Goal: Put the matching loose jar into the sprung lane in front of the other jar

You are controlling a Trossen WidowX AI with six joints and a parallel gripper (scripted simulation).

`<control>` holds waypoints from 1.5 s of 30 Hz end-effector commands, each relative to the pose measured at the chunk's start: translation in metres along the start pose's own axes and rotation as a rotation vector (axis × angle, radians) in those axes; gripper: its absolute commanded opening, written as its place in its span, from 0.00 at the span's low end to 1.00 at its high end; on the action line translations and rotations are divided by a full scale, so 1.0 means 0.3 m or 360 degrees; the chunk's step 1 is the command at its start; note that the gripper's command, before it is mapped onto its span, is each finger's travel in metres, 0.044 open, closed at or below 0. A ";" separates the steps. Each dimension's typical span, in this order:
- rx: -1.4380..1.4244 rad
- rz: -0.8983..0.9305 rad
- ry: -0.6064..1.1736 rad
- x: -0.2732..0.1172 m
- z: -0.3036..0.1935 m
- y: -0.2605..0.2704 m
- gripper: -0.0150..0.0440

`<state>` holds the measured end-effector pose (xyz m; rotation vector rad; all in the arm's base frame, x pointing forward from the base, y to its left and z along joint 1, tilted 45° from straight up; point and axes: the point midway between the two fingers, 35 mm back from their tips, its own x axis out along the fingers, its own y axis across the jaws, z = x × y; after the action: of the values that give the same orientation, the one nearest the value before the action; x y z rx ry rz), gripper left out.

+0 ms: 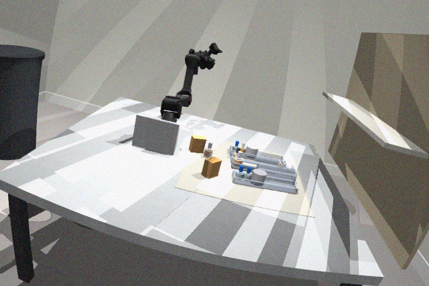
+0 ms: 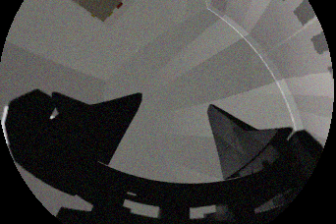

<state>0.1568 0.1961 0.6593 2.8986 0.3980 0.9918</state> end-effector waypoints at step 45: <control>0.2674 0.1079 0.0819 -0.521 0.243 1.332 1.00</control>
<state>0.1605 -0.2145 0.5777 4.2126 0.3775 2.3857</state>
